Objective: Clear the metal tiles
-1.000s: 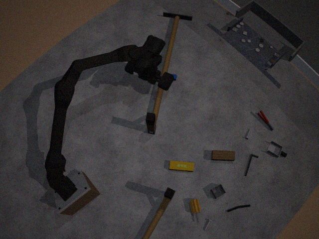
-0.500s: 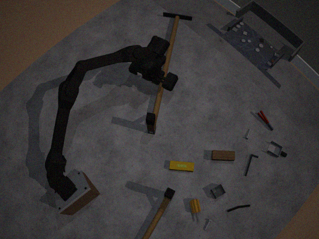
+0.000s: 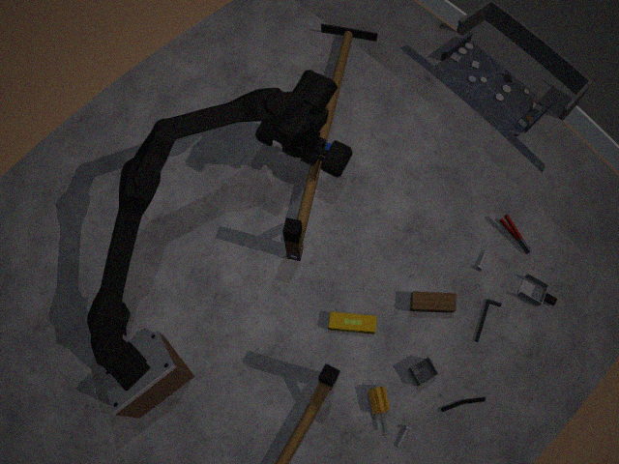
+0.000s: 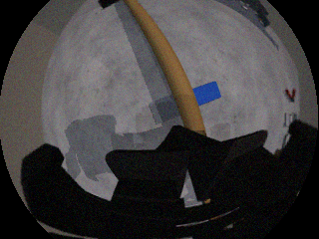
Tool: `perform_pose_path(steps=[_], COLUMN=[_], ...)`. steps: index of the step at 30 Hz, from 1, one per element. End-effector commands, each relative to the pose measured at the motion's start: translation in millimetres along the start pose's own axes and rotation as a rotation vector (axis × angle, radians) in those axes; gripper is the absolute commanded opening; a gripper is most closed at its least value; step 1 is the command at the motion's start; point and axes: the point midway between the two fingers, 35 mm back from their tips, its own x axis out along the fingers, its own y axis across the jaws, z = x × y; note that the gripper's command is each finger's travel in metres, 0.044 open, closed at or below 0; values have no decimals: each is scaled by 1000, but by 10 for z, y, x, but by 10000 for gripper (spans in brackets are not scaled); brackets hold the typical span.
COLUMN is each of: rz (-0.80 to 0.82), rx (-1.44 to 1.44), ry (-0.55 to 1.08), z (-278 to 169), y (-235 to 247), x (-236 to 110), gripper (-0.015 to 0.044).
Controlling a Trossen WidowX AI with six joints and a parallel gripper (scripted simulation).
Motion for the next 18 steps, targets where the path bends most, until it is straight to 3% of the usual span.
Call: perform_pose_path(steps=[1,18], rz=[-2,-3], rx=[-6,-10], ry=[-5,-10], z=[24,63], y=[-64,-225], x=[-2,12], gripper=[0,0])
